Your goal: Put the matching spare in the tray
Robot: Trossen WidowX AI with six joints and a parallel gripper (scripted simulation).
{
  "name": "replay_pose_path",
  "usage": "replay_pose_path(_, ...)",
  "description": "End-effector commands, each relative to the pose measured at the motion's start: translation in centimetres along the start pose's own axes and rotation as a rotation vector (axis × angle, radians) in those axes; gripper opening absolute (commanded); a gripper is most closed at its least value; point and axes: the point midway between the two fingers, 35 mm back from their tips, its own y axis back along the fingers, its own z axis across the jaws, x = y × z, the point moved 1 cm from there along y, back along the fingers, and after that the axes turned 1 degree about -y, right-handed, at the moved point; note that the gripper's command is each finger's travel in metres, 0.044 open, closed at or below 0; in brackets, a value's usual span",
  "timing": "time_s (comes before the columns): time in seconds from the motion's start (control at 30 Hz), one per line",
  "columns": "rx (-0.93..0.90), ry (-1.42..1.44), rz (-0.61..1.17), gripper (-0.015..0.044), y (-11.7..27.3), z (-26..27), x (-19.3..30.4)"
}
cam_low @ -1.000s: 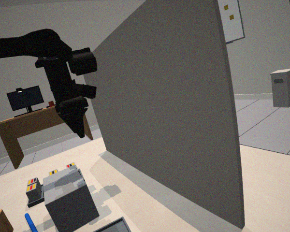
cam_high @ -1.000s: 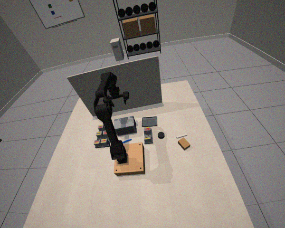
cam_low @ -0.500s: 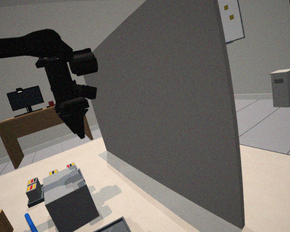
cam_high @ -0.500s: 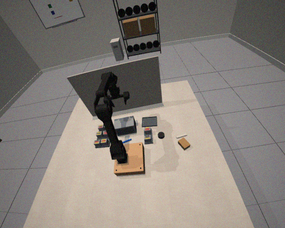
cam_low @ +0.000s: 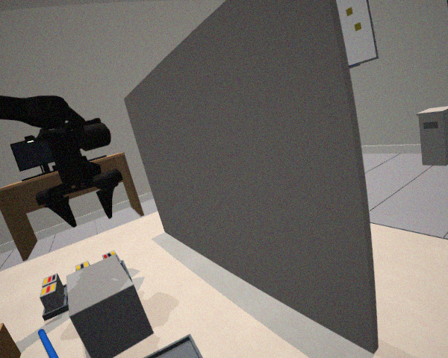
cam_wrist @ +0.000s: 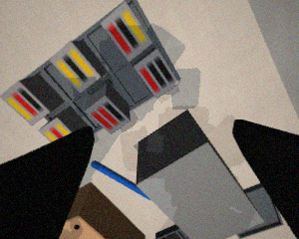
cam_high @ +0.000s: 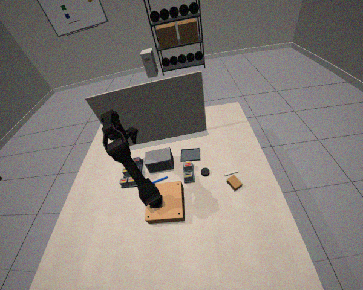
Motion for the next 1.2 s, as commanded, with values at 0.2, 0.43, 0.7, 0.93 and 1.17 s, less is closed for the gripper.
replay_pose_path(0.2, -0.019, 0.585, 0.000, 0.0440, -2.7, 9.1, -1.5)
replay_pose_path(0.43, -0.019, 0.585, 0.000, 0.0440, -2.7, 9.1, -1.5)
replay_pose_path(0.7, -0.019, 0.585, -0.001, 0.0300, -6.7, 9.1, -2.0)
replay_pose_path(0.93, -0.019, 0.585, -0.001, 0.0300, -6.7, 9.1, -2.0)
replay_pose_path(1.17, -0.019, 0.585, -0.001, 0.0300, -6.7, 9.1, -2.0)
